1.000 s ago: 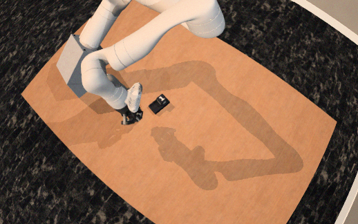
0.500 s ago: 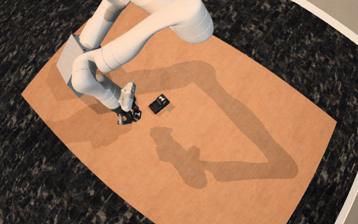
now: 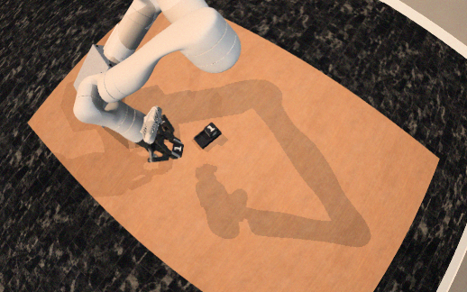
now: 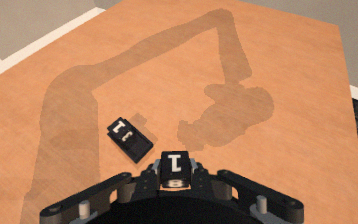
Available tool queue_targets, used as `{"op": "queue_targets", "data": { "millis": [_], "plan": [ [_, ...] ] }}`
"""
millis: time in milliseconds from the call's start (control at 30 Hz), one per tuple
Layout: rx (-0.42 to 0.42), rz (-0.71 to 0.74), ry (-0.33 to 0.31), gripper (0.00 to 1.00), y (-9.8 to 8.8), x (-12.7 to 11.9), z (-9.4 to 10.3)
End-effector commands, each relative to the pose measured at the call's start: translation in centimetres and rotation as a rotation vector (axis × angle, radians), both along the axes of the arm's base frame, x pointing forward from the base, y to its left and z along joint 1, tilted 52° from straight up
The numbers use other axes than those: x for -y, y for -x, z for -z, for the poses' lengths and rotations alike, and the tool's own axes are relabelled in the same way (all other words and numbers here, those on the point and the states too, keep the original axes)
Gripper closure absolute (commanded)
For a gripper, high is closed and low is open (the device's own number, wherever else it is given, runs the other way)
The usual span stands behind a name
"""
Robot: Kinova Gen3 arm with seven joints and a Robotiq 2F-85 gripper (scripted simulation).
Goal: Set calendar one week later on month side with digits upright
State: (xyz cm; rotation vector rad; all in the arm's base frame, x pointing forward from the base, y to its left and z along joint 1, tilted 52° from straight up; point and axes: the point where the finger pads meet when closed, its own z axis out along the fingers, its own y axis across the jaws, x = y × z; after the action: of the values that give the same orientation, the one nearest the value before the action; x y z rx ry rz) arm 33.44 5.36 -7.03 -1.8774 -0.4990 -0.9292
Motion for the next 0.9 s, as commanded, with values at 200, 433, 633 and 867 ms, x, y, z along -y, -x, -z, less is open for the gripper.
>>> {"op": "queue_targets", "data": {
  "millis": [200,433,633,867],
  "plan": [
    [0.018,0.042,-0.049,0.74,0.39,0.12,0.47],
    [0.102,0.147,-0.166,0.74,0.49,0.13,0.6],
    [0.113,0.162,-0.18,0.74,0.49,0.17,0.6],
    [0.113,0.162,-0.18,0.74,0.49,0.17,0.6]
  ]
}}
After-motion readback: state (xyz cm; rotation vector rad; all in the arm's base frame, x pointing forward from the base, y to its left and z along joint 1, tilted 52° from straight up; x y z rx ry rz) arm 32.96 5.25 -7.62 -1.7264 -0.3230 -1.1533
